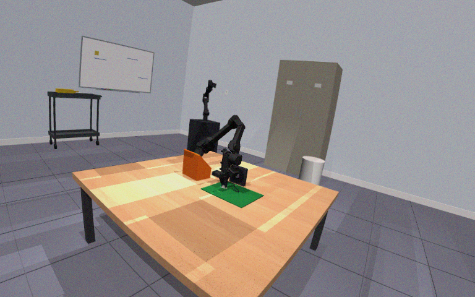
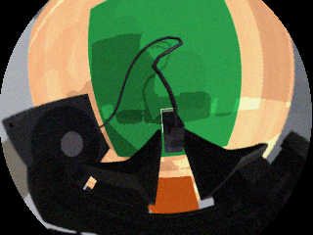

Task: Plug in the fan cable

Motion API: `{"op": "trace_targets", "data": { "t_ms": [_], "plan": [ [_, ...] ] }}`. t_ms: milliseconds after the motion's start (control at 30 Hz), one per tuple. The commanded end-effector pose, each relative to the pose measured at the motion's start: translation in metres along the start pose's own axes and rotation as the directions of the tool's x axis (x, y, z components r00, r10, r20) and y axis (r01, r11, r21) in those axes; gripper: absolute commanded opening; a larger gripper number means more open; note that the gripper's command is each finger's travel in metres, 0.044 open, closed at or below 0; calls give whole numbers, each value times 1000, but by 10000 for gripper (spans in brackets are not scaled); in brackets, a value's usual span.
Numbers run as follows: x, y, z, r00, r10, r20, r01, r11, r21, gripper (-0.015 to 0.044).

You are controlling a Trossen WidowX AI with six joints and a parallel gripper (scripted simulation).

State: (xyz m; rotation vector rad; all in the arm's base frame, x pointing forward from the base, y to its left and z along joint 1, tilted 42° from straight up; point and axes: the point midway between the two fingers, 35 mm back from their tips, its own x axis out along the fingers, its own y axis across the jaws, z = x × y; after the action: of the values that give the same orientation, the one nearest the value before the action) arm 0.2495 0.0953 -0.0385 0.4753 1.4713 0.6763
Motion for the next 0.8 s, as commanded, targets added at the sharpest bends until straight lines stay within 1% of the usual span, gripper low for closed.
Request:
{"op": "trace_targets", "data": {
  "t_ms": [0,67,167,200,300,333,533,600,767],
  "plan": [
    [0,0,0,1000,-1,0,1,1000,-1,210],
    [0,0,0,1000,-1,0,1,1000,-1,260],
    [-2,0,0,1000,-1,0,1,1000,-1,260],
    [-9,-1,1,1000,-2,0,2,1000,-1,260],
    [-46,-1,1,1000,-3,-1,3,1000,0,260],
    [-53,-1,1,1000,-2,-1,2,1000,1,260],
    [-56,-2,-1,1000,-3,-1,3,1000,1,260],
    [-58,-16,-18,1000,-11,-1,11,1000,3,260],
    [-58,-47,-90,1000,-14,-5,14,1000,6,260]
  ]
}}
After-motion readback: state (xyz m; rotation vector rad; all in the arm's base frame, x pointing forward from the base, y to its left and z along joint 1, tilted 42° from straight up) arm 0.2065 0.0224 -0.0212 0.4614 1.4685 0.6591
